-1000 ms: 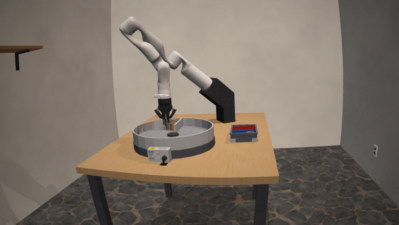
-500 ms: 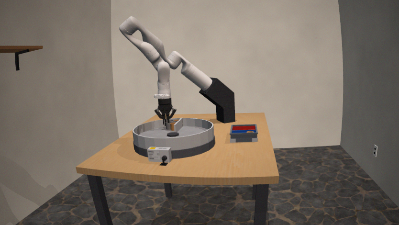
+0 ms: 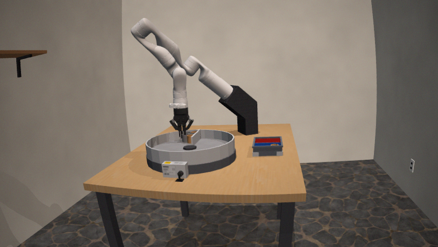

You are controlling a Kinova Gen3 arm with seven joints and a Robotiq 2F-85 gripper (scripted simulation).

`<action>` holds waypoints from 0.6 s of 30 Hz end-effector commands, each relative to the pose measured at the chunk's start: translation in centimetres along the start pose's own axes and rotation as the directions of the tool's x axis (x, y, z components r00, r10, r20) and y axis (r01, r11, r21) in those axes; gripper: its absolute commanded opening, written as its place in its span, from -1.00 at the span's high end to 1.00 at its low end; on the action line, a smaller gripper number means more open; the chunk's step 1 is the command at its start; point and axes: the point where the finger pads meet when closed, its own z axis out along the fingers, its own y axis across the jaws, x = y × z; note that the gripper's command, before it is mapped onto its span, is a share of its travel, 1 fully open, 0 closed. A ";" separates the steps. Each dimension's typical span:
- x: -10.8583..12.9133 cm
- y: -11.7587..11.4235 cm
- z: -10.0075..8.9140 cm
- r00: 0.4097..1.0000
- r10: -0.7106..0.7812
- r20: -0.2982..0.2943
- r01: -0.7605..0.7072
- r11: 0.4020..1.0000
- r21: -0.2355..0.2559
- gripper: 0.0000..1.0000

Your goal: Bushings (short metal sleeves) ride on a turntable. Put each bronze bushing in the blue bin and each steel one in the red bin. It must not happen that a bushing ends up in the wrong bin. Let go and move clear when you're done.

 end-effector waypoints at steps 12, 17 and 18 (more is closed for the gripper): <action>0.0 0.0 -0.6 1.000 -0.002 -0.003 0.002 1.000 0.008 1.00; 0.0 0.0 -0.6 1.000 -0.002 -0.003 0.002 1.000 0.008 1.00; 0.0 0.0 -0.6 1.000 -0.002 -0.003 0.002 1.000 0.008 1.00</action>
